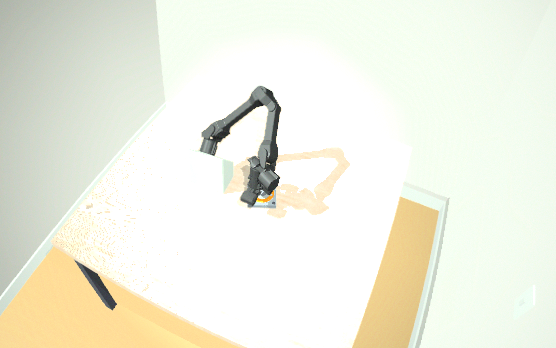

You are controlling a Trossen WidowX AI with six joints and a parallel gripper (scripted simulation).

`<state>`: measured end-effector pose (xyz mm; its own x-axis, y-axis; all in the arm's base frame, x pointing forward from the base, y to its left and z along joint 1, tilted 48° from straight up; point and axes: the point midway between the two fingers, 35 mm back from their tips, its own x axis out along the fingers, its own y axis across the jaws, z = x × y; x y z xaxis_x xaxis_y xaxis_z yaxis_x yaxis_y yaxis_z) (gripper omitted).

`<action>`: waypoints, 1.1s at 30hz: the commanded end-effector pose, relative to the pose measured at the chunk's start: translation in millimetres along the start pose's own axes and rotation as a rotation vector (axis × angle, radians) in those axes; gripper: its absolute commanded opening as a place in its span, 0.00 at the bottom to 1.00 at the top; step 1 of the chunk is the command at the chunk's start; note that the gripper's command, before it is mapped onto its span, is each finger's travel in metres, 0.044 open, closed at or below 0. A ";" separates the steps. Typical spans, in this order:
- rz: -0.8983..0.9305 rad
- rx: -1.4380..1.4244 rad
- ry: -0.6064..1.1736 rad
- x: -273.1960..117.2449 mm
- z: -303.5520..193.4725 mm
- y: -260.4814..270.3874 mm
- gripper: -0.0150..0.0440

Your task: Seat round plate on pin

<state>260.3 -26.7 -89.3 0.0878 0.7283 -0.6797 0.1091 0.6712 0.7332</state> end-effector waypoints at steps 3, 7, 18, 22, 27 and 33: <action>0.006 0.006 -0.002 5.6 -1.2 0.3 0.25; 0.006 0.006 -0.002 5.6 -5.1 1.5 0.25; 0.006 0.007 -0.001 7.0 -17.8 6.8 0.25; 0.007 0.007 -0.001 7.2 -21.9 8.4 0.25; 0.007 0.007 -0.001 7.2 -26.4 11.0 0.25; 0.007 0.007 -0.001 7.2 -30.7 14.6 0.25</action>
<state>238.4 -12.4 -85.2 0.0983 0.7278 -0.6787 0.1065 0.6704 0.7344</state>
